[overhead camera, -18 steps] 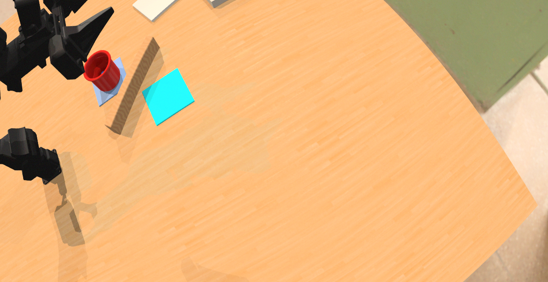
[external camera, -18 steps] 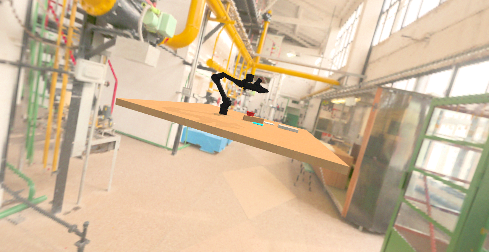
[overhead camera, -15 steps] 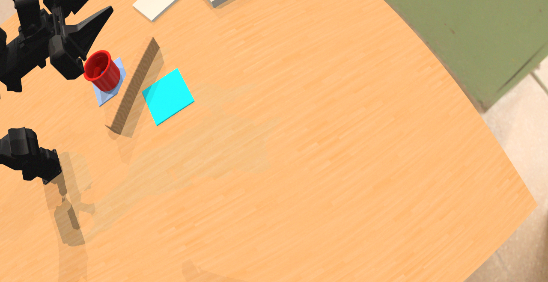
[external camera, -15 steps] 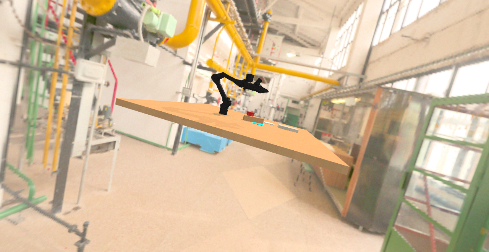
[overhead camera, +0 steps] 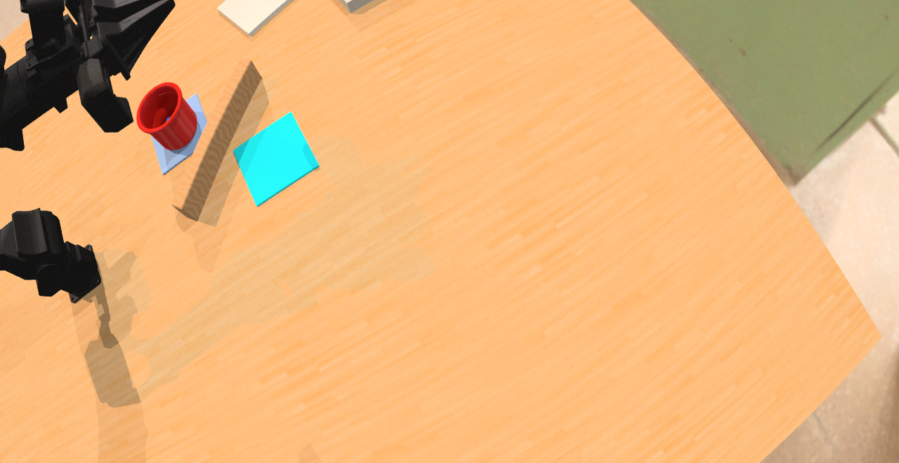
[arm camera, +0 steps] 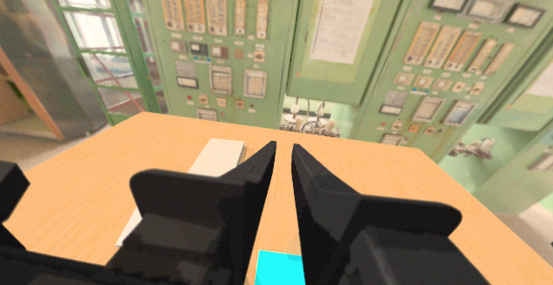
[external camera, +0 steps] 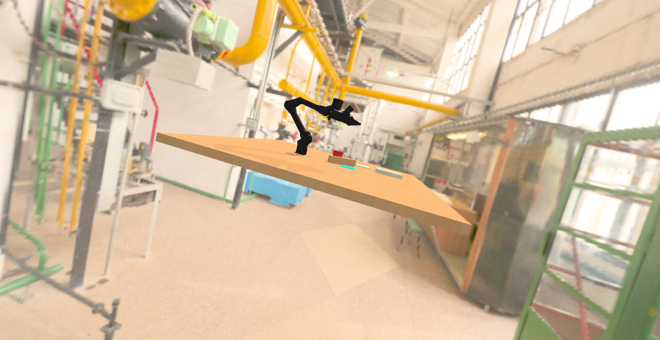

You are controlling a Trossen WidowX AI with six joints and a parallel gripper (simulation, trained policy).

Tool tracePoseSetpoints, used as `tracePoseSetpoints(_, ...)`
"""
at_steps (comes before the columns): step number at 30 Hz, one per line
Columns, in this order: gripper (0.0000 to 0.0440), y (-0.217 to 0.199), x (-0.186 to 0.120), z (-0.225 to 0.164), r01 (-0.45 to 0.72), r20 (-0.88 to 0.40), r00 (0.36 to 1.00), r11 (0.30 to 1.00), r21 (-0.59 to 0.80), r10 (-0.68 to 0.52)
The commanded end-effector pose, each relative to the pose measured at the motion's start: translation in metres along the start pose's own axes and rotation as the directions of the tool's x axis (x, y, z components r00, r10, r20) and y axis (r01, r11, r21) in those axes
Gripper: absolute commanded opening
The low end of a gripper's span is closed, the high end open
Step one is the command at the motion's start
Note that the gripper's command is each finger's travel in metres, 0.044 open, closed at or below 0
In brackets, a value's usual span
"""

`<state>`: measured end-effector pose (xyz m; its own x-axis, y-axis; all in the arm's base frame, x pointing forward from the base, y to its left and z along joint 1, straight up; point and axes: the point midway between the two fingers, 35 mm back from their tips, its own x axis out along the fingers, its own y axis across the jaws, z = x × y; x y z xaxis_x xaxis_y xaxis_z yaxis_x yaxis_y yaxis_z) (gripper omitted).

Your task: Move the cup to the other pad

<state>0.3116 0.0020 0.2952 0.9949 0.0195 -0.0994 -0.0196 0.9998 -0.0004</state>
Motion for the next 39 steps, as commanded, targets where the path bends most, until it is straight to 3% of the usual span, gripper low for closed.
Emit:
tracePoseSetpoints(1,0.0046,0.003,-0.001,0.001,-0.005,-0.03,1.0,1.0,0.026,0.006)
tracePoseSetpoints(7,0.0092,0.009,-0.002,0.001,-0.017,-0.086,0.996,0.997,0.075,0.024)
tracePoseSetpoints(23,0.0088,0.027,-0.007,-0.003,-0.017,-0.26,0.963,0.974,0.227,0.078)
tracePoseSetpoints(39,0.0105,0.047,-0.014,-0.007,0.054,-0.443,0.887,0.924,0.38,0.13)
